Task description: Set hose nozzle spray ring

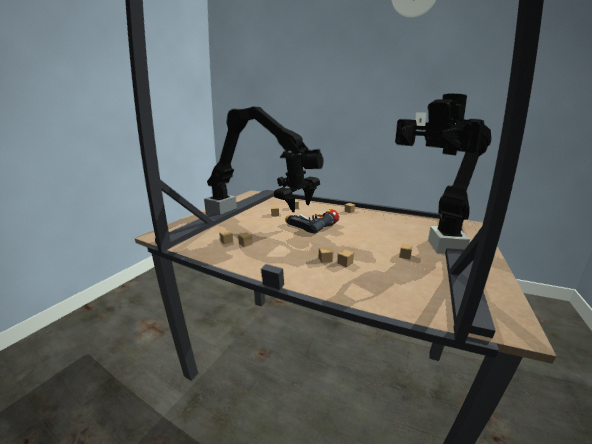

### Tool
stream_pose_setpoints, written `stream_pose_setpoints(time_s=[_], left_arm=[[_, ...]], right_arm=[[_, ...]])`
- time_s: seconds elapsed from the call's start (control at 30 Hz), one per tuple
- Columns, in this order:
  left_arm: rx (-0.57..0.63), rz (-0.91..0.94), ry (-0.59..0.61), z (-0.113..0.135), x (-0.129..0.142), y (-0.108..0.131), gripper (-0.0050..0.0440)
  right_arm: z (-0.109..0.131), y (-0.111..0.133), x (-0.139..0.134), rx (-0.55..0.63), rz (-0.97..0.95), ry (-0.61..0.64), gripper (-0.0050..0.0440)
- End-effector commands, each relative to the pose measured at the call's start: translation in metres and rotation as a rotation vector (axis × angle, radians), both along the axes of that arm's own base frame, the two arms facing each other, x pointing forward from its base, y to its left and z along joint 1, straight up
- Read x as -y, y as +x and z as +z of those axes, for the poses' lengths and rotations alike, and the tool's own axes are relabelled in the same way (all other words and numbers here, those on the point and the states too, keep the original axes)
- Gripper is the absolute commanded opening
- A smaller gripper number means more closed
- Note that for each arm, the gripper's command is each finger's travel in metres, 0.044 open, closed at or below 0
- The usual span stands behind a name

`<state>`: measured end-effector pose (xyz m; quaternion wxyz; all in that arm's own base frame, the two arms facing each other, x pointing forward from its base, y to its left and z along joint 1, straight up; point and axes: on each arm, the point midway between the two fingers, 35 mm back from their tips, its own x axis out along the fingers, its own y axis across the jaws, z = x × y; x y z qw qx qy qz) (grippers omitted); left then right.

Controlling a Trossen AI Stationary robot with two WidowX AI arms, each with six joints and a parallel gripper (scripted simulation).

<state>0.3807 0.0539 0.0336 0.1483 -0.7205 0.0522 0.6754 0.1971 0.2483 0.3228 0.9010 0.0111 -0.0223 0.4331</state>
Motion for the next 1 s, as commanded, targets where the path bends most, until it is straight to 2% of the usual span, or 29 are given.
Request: stream_pose_setpoints(time_s=[0.0,0.53,0.67,0.8,0.97], left_arm=[[-0.069,0.165,-0.01,-0.011,-0.003,-0.003,0.0362],[-0.059,0.136,-0.008,-0.01,-0.004,-0.001,0.0362],[-0.058,0.135,-0.007,-0.023,-0.005,-0.003,0.0362],[-0.057,0.135,-0.007,-0.021,-0.005,-0.002,0.0362],[-0.058,0.133,-0.006,-0.036,-0.006,-0.004,0.0362]], right_arm=[[0.009,-0.001,0.001,0.011,-0.003,0.02,0.0415],[0.009,-0.001,0.001,0.011,-0.003,0.02,0.0415],[0.009,-0.001,0.001,0.011,-0.003,0.02,0.0415],[0.009,-0.001,0.001,0.011,-0.003,0.02,0.0415],[0.009,-0.001,0.001,0.011,-0.003,0.02,0.0415]])
